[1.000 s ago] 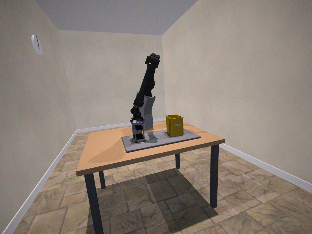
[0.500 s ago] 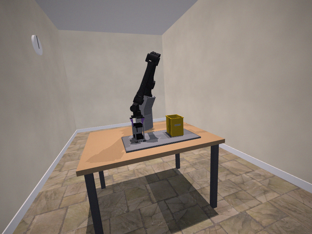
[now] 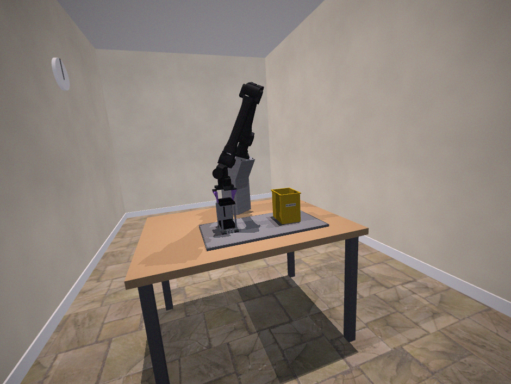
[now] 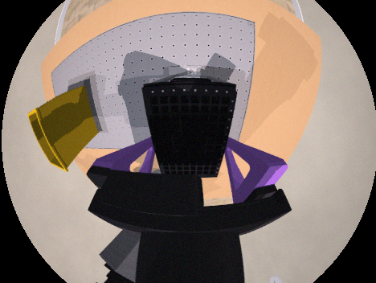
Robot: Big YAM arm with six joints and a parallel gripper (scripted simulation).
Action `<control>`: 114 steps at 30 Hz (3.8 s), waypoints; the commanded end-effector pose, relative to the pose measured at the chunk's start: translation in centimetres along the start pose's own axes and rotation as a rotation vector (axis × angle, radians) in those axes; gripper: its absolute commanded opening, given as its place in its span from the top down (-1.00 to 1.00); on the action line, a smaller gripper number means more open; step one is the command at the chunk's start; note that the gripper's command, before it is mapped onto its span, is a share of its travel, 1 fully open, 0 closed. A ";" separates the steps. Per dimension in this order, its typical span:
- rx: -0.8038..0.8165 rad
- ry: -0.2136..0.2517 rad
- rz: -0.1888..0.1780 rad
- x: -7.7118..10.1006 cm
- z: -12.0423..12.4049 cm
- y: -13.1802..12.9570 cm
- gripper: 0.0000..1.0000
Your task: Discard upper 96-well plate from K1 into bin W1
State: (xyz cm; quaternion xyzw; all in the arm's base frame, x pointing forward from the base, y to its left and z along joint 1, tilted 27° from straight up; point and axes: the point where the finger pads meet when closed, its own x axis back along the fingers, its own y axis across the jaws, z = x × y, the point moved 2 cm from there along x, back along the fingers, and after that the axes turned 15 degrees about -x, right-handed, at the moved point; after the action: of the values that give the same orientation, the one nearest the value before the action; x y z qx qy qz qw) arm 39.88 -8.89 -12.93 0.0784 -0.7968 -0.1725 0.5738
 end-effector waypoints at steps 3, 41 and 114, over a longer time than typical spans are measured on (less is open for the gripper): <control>-0.006 -0.021 0.006 1.9 -0.3 -0.7 1.00; -0.006 -0.021 0.007 7.3 -0.2 -0.7 1.00; -0.055 -0.030 0.004 6.8 0.4 4.8 1.00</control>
State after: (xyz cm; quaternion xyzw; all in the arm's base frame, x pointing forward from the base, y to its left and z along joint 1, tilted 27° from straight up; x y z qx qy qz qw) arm 37.43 -7.58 -6.08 0.0634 -0.7963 -0.1903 0.5707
